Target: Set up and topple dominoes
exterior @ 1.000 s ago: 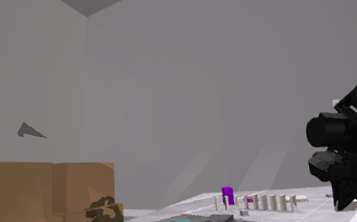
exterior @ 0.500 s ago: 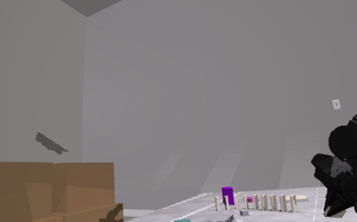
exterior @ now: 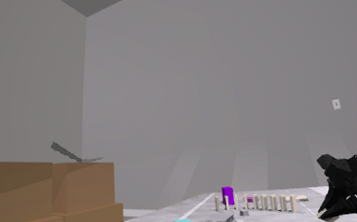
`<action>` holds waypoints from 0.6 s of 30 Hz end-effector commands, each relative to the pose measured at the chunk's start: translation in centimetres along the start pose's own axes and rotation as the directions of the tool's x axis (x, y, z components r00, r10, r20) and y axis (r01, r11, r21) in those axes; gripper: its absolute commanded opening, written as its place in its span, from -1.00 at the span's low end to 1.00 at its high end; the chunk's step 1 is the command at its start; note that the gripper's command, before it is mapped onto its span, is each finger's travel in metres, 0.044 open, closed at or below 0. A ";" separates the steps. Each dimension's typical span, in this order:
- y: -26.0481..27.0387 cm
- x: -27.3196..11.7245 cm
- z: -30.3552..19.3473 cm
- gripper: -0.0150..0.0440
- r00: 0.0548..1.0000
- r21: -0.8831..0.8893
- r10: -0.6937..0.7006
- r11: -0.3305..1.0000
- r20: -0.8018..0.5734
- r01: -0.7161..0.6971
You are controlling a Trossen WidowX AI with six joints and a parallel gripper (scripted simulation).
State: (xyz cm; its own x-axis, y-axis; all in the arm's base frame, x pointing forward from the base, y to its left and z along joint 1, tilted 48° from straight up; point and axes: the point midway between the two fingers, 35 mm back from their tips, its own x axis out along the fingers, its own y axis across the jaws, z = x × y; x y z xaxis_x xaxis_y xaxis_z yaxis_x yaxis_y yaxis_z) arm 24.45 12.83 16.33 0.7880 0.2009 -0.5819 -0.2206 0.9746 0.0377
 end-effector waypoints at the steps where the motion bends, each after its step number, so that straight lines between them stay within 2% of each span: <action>1: 0.4 -0.2 0.2 -0.42 0.997 0.025 -0.022 0.999 0.076 0.020; 18: 2.1 -2.6 1.0 -0.42 0.936 0.177 -0.053 0.984 0.348 -0.010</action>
State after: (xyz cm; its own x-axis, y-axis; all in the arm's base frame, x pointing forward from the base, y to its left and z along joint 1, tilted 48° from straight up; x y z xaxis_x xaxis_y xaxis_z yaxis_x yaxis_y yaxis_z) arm 23.07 14.37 18.70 0.9346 0.1769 -0.3086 -0.1357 0.9793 0.1504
